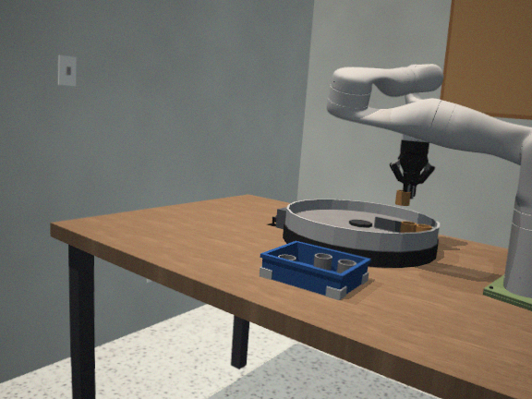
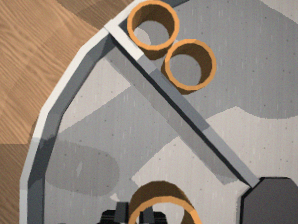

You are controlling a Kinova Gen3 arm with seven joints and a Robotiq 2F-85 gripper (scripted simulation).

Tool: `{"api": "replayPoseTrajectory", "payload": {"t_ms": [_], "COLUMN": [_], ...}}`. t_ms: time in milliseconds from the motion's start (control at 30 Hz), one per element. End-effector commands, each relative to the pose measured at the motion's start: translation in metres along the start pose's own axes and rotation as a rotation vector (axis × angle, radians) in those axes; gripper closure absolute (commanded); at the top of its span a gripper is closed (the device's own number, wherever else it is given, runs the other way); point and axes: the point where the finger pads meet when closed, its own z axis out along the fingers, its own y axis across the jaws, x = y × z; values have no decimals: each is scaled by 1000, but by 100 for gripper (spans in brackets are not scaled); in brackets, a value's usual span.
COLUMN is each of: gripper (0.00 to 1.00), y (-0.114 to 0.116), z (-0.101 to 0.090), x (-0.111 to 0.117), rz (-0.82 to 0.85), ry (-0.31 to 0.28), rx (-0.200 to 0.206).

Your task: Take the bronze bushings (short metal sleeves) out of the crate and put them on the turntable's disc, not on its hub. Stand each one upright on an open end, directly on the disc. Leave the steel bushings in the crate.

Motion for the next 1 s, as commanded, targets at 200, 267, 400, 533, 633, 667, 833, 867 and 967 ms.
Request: {"api": "replayPoseTrajectory", "payload": {"t_ms": [200,267,400,533,633,667,833,867,967], "gripper": [100,100,100,100,100,100,100,100,100], "y": [-2,-2,-1,-1,-1,-1,-1,-1,-1], "z": [31,31,30,30,30,30,30,30,30], "x": [-1,-1,-1,-1,-1,-1,-1,-1,-1], "rz": [-4,-4,-4,-4,-4,-4,-4,-4,-4], "ry": [-3,-3,-3,-3,-3,-3,-3,-3,-3], "rx": [2,2,2,2,2,2,2,2,2]}}
